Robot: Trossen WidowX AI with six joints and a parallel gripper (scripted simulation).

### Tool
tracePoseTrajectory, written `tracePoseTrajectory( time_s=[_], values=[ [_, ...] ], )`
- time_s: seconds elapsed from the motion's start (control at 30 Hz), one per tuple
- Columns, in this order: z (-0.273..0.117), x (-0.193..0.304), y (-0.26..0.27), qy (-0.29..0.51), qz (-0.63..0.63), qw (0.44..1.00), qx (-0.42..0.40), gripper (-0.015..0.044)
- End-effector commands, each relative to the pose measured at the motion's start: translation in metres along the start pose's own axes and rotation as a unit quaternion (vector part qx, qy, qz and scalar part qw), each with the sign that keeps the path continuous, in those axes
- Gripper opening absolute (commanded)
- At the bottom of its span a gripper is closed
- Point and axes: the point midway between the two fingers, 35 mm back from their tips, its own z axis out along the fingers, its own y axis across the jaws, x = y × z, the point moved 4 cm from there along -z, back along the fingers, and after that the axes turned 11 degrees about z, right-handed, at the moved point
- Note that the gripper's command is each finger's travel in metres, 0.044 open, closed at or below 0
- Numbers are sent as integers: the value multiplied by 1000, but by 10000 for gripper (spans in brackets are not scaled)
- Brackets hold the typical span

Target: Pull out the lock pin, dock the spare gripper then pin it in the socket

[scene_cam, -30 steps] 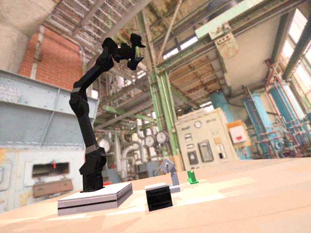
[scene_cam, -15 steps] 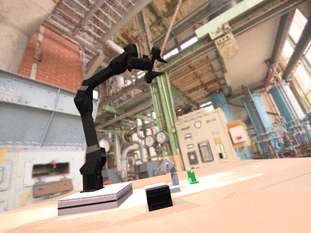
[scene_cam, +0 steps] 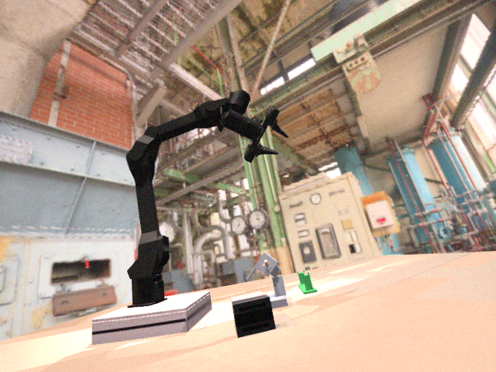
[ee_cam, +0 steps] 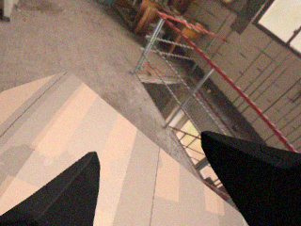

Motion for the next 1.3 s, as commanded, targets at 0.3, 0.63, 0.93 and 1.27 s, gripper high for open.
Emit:
tracePoseTrajectory(
  time_s=[0.3,0.63,0.93,1.27],
  values=[
    [43,88,42,197,-74,973,-98,300],
    [49,148,75,324,-142,915,-195,300],
    [39,195,103,418,-204,834,-297,300],
    [36,202,107,431,-214,818,-315,300]
  ],
)
